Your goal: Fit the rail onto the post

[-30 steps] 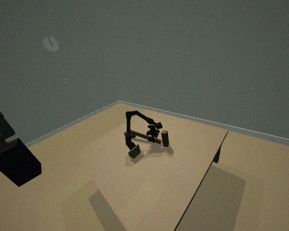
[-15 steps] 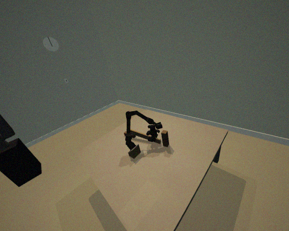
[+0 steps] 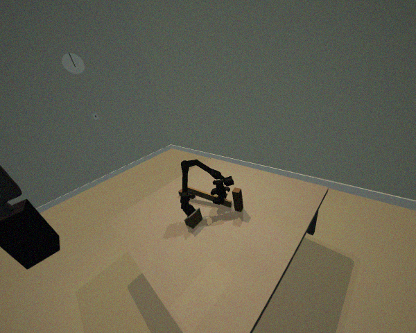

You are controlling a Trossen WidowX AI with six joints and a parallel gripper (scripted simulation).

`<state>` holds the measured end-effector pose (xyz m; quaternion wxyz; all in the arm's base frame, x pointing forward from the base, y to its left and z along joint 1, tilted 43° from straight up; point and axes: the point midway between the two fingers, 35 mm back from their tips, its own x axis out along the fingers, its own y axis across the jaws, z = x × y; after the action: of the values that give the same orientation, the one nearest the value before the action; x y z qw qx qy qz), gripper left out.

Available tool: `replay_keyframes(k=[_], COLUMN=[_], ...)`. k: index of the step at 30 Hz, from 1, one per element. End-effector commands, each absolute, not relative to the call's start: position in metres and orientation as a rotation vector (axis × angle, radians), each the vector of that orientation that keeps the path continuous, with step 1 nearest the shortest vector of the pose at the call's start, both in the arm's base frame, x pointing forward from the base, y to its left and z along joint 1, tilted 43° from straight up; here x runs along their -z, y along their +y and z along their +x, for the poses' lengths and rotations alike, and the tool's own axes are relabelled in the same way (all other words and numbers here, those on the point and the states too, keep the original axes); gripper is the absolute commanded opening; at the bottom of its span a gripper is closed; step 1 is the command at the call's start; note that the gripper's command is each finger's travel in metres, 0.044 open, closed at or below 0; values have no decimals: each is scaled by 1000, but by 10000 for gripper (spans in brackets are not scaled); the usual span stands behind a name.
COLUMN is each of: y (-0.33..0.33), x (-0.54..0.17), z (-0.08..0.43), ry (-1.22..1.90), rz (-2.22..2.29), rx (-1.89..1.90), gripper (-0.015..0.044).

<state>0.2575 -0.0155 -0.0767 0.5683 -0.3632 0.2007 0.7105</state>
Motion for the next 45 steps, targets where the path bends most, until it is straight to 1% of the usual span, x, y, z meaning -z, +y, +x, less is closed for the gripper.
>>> replay_keyframes(k=[1,45], y=[-17,-32], x=[75,58], z=[258,262], ry=[472,473], rz=[-851,-852], rx=[-1668,-1668], gripper=[0,0])
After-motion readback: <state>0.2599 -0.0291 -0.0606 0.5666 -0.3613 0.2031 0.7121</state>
